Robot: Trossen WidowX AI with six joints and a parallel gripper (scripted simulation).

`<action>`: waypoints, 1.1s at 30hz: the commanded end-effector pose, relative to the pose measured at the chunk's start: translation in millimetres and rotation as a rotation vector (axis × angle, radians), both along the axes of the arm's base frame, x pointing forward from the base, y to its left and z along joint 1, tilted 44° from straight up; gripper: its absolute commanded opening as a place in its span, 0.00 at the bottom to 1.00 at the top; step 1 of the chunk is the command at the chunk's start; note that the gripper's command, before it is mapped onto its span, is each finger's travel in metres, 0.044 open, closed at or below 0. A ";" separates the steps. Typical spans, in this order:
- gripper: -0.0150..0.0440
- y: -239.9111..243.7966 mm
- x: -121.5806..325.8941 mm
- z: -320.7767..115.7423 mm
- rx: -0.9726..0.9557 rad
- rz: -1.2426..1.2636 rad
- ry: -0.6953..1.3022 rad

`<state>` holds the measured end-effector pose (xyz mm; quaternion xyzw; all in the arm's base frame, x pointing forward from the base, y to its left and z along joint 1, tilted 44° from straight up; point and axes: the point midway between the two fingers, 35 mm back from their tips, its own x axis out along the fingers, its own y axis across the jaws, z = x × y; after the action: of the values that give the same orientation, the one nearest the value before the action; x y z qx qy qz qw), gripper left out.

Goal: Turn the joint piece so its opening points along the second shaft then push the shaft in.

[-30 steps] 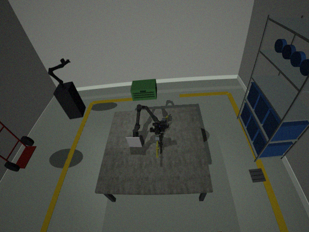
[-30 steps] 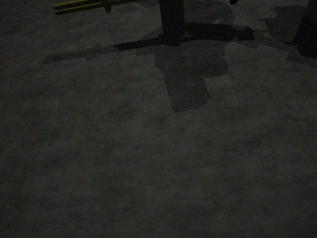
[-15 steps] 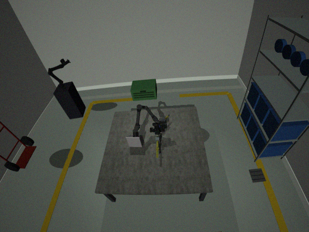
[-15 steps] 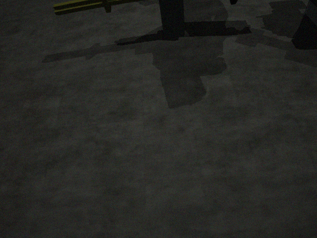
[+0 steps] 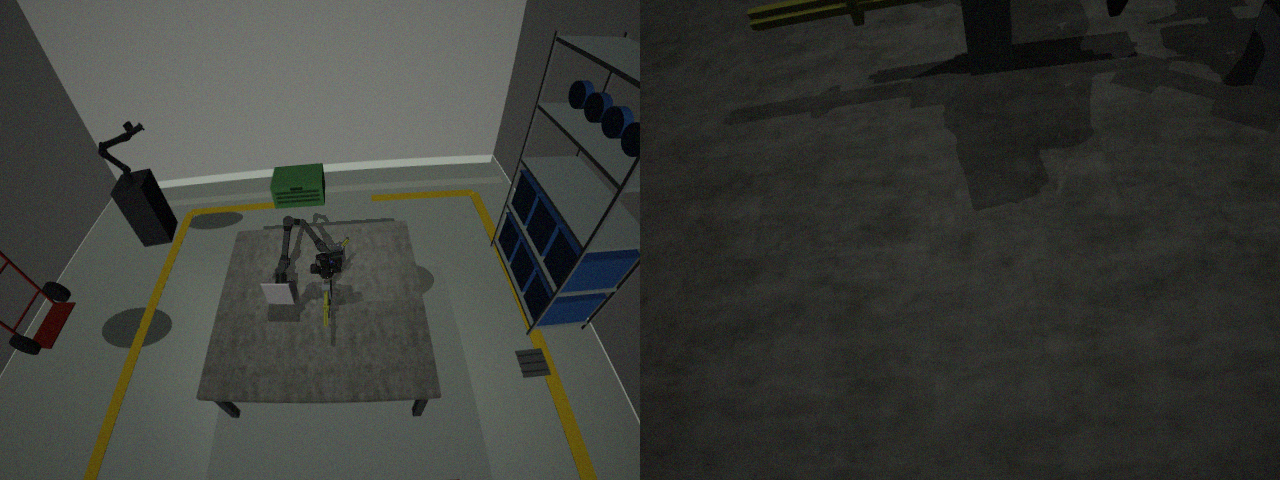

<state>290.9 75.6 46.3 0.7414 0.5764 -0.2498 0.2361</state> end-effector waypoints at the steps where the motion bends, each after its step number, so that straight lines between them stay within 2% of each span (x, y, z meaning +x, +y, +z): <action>1: 0.99 0.0 0.0 0.1 -0.001 0.000 0.000; 14: 1.00 -0.3 0.0 0.4 -0.006 0.000 0.001; 24: 1.00 -15.8 -5.2 21.3 -0.290 -0.022 0.071; 33: 1.00 -17.6 -5.5 22.8 -0.298 -0.004 0.059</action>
<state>283.5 60.2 64.7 0.6938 0.5381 -0.3609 0.3145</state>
